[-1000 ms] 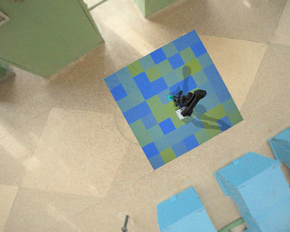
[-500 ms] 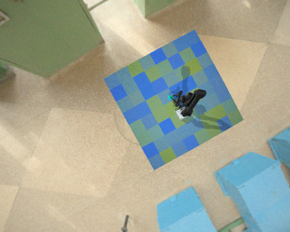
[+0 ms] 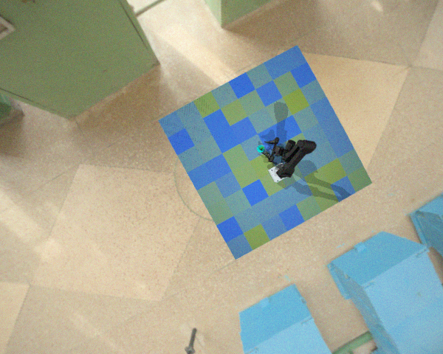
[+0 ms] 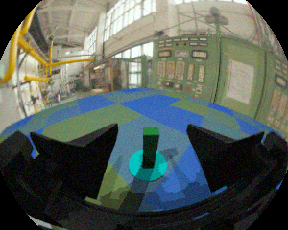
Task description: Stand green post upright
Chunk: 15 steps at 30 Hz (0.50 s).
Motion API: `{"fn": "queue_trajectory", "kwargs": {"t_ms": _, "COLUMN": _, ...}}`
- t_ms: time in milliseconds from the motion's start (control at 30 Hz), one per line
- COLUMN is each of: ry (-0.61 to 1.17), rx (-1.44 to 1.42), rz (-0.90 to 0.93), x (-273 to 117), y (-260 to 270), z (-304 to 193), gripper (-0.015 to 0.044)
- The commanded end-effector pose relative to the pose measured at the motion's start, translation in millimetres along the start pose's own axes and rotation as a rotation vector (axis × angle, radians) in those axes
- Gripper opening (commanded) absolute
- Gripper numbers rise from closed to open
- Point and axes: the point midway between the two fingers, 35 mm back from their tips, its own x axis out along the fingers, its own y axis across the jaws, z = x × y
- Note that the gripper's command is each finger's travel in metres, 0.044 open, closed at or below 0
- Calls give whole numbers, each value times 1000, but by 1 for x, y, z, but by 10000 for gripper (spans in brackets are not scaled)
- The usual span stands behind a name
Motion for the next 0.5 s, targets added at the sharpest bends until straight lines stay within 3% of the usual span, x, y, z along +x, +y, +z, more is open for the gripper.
{"fn": "queue_trajectory", "kwargs": {"t_ms": 0, "ry": 2, "rx": -1, "rz": -3, "x": -1, "y": -4, "z": 9, "gripper": 400}}
{"fn": "queue_trajectory", "kwargs": {"t_ms": 467, "ry": 1, "rx": -2, "rz": -2, "x": -3, "y": -8, "z": 41, "gripper": 400}}
